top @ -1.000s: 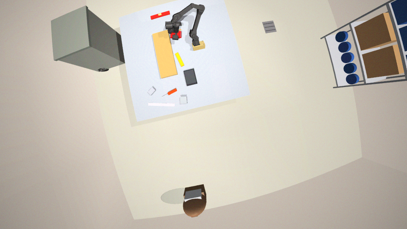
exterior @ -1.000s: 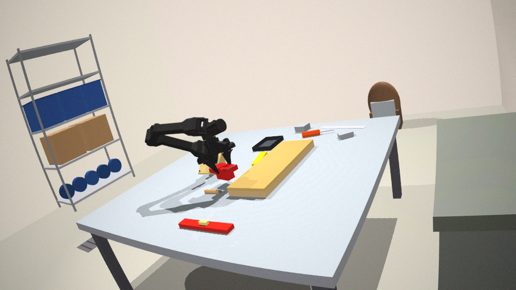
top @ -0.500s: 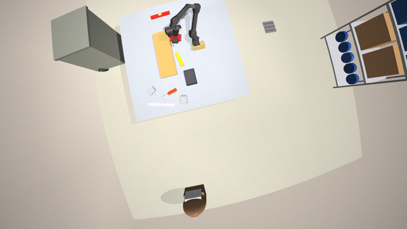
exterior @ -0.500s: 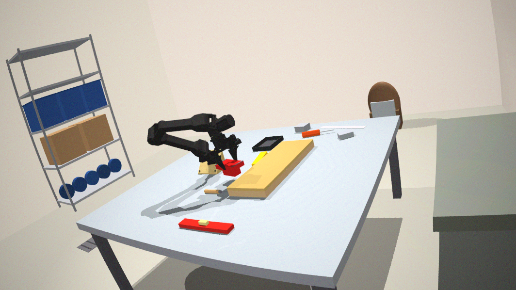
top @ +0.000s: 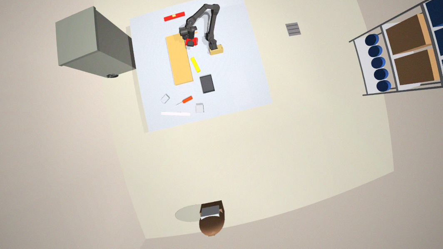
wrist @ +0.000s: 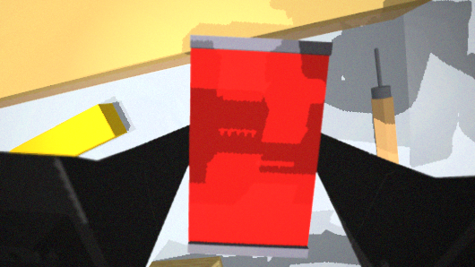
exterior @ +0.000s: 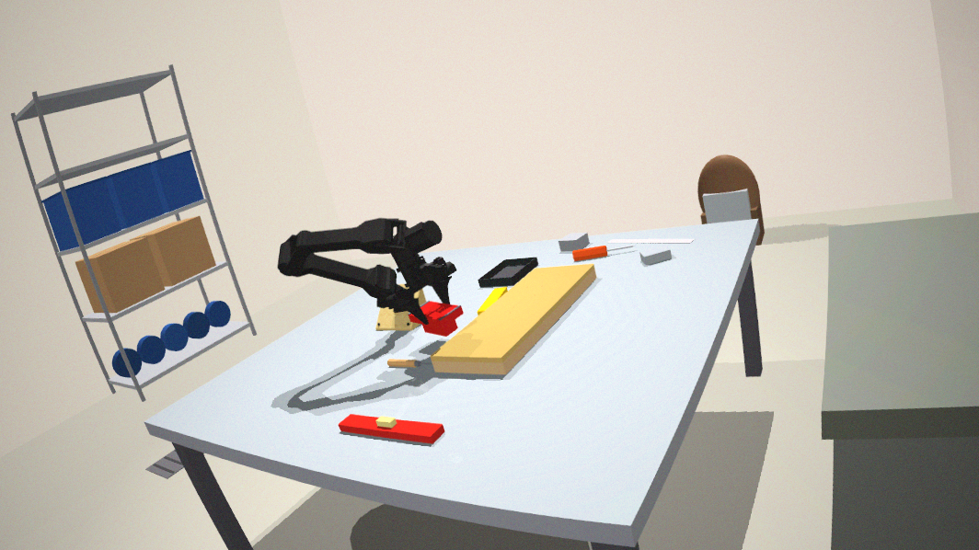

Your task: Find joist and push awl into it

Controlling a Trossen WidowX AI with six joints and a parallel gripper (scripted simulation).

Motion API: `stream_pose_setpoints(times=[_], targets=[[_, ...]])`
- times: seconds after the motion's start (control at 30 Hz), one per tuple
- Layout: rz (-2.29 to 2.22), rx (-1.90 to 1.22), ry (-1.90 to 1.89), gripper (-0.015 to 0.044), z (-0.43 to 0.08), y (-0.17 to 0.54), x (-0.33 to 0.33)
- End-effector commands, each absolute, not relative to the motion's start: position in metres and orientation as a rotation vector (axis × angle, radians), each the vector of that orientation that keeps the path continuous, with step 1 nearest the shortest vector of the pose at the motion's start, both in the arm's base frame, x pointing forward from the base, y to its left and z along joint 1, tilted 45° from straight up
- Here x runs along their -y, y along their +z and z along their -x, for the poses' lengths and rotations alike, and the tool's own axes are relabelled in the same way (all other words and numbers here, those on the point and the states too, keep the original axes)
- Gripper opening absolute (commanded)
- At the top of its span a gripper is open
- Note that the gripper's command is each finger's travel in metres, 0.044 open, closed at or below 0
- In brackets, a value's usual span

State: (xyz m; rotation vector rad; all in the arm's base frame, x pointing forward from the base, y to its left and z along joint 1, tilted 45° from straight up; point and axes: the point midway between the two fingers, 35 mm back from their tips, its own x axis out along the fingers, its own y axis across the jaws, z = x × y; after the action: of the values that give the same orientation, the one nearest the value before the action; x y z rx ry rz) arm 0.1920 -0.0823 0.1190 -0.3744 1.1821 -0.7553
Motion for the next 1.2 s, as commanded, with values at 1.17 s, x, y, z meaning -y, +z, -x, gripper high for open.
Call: stream_pose_setpoints(times=[1.17], targets=[[0.209, -1.17, -0.605, 0.0, -0.1903, 0.1253, 0.088]])
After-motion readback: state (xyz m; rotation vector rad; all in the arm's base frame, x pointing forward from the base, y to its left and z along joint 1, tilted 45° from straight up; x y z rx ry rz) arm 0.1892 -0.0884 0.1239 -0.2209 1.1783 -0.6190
